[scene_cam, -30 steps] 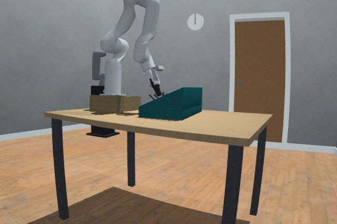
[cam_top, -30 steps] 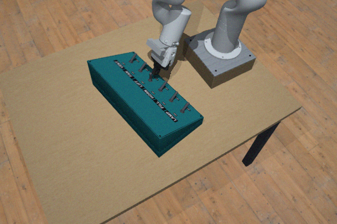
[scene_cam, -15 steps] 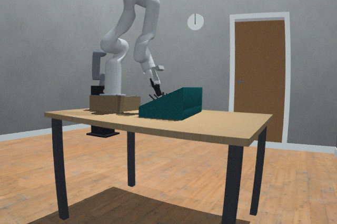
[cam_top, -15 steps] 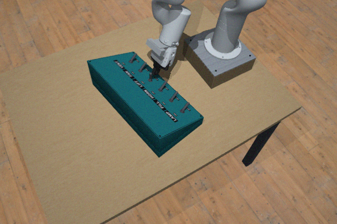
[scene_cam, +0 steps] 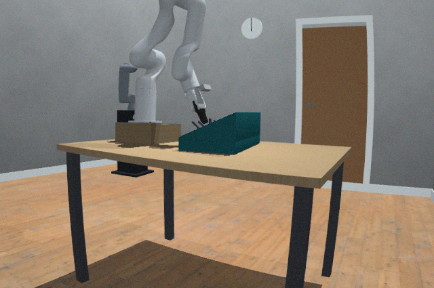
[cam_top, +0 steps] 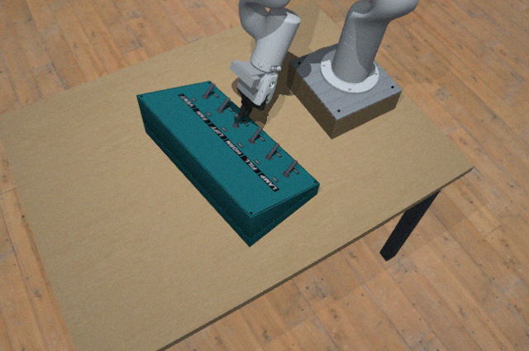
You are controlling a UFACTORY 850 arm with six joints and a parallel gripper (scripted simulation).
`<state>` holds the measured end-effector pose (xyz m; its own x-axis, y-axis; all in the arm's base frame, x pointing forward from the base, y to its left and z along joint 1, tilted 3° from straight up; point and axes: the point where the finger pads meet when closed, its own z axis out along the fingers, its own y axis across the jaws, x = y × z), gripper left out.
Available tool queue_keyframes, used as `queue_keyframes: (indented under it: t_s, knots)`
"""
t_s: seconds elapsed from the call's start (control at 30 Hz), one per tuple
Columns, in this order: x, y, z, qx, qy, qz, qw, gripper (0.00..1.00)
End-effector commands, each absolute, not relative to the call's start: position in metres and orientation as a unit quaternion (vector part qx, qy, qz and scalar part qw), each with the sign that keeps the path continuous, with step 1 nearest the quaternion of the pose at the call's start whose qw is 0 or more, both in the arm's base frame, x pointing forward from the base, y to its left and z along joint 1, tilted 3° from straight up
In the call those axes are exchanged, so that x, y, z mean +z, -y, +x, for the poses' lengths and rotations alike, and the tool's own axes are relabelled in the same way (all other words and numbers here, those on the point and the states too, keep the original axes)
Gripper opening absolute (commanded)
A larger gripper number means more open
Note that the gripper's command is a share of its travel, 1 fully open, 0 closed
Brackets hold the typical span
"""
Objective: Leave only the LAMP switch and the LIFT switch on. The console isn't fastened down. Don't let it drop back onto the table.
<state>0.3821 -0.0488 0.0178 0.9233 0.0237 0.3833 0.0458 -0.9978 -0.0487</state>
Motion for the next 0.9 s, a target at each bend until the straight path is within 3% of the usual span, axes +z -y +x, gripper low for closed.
queue_keyframes:
  t_s: [0.0, 0.43, 0.87]
  knots:
    - [0.016, 0.049, 0.377, -0.196, 0.018, -0.980, 0.028, 0.00]
    - [0.019, 0.049, 0.371, -0.196, 0.018, -0.980, 0.028, 0.00]
    - [0.083, 0.054, 0.344, -0.196, 0.018, -0.980, 0.028, 0.00]
